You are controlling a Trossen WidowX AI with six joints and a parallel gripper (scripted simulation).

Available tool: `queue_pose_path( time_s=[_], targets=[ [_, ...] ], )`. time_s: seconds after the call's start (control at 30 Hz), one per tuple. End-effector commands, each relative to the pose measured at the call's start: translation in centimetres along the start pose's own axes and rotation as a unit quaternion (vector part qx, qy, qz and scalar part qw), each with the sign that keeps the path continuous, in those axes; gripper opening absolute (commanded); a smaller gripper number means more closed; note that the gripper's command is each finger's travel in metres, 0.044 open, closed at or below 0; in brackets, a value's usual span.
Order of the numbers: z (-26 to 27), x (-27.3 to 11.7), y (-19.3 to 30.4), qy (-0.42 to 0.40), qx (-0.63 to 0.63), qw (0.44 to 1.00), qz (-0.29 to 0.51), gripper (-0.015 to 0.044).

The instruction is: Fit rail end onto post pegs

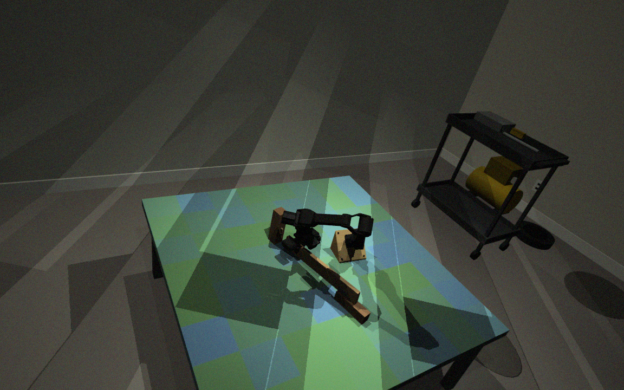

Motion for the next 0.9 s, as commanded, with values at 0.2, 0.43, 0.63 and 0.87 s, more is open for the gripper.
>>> queue_pose_path(
  time_s=[0.2,0.43,0.63,0.87],
  targets=[
    [-0.2,-0.8,0.0,0.004,-0.001,1.000,0.001,0.0000],
    [-0.2,-1.1,0.0,0.004,-0.001,1.000,0.001,0.0000],
    [-0.2,-1.4,0.0,0.004,-0.001,1.000,0.001,0.0000],
    [-0.2,-1.8,0.0,0.004,-0.001,1.000,0.001,0.0000]
  ],
)
Point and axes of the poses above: the point midway between the two fingers, 35 mm back from their tips, its own x axis out along the fingers, its own z axis across the jaws, y = z × x, the point moved 3 cm from there along -x, back along the fingers, and after that the axes turned 14 degrees about x, right-handed, at the moved point
